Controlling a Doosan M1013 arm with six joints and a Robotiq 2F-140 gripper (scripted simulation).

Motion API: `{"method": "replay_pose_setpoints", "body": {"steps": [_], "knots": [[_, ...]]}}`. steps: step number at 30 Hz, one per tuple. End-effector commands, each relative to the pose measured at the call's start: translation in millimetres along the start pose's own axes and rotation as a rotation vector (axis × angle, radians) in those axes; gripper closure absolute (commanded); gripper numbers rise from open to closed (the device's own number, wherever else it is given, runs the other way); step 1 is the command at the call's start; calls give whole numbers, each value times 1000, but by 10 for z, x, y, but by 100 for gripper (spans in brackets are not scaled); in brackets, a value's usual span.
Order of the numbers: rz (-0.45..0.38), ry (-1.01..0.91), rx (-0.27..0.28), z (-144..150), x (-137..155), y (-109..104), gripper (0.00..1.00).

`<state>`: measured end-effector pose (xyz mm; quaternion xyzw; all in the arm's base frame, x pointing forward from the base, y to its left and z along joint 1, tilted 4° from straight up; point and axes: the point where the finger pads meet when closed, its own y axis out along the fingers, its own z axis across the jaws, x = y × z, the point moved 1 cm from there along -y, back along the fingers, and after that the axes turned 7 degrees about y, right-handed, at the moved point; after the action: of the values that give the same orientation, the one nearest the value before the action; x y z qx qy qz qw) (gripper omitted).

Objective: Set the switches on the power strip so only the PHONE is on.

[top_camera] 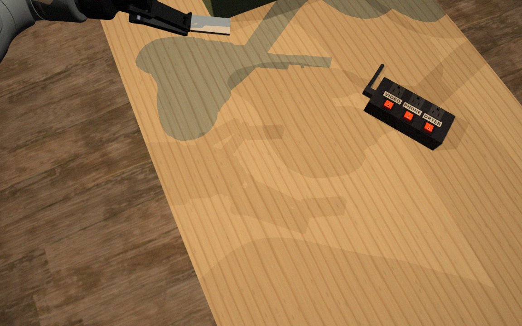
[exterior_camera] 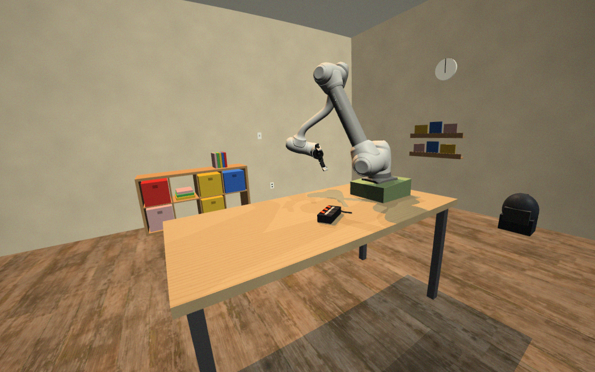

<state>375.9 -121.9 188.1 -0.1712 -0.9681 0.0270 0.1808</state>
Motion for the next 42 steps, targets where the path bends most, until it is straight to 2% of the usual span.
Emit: {"method": "replay_pose_setpoints", "body": {"steps": [1,17,18,42], "knots": [[0,0,0,-1,0,0,0],[0,0,0,-1,0,0,0],[0,0,0,-1,0,0,100],[0,0,0,-1,0,0,100]]}}
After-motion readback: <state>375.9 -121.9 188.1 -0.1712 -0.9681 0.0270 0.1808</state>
